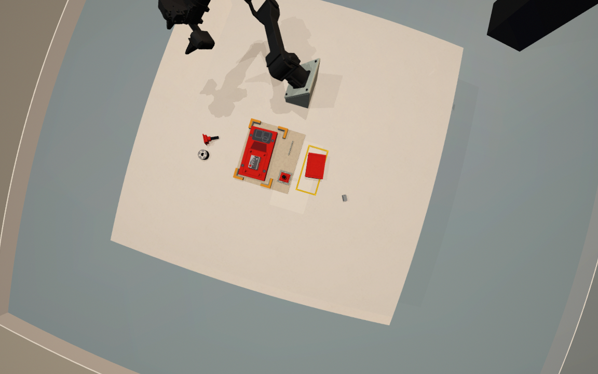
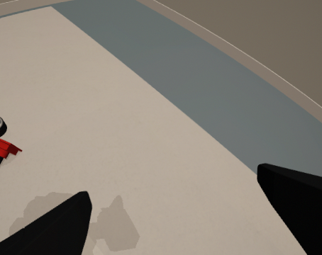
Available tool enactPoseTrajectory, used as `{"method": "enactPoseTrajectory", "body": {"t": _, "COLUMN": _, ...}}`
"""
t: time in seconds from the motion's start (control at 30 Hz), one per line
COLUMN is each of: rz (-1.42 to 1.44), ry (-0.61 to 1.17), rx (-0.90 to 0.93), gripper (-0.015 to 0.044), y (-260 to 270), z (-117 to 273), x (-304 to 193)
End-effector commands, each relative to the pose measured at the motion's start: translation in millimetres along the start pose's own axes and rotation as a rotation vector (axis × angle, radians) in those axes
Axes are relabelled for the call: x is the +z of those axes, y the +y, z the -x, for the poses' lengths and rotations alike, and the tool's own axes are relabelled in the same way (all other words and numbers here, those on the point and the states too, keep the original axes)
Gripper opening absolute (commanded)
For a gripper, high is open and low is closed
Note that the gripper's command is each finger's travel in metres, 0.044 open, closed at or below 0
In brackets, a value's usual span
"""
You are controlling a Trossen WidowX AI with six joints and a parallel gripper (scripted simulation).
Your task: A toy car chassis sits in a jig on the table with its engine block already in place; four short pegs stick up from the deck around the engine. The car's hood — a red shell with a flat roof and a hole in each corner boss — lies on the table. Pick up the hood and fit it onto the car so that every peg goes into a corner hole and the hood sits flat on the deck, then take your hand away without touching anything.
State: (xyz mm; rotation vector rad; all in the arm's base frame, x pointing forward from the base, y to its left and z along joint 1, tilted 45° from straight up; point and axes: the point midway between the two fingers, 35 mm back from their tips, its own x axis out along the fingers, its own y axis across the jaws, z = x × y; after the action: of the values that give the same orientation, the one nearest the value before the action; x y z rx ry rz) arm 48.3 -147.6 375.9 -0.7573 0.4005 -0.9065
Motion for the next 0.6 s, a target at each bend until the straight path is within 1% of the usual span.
{"method": "enactPoseTrajectory", "body": {"t": 0.0, "rz": 0.002, "ry": -0.001, "rx": 0.002, "gripper": 0.0440, "y": 0.6, "z": 0.0, "x": 1.0}}
{"method": "enactPoseTrajectory", "body": {"t": 0.13, "rz": 0.058, "ry": -0.032, "rx": 0.042, "gripper": 0.0440, "y": 17.2, "z": -0.8, "x": 24.4}}
{"method": "enactPoseTrajectory", "body": {"t": 0.3, "rz": 0.180, "ry": -0.087, "rx": 0.139, "gripper": 0.0440, "y": 61.0, "z": 0.3, "x": 70.3}}
{"method": "enactPoseTrajectory", "body": {"t": 0.57, "rz": 0.164, "ry": -0.117, "rx": 0.291, "gripper": 0.0440, "y": 128.0, "z": 8.3, "x": 116.5}}
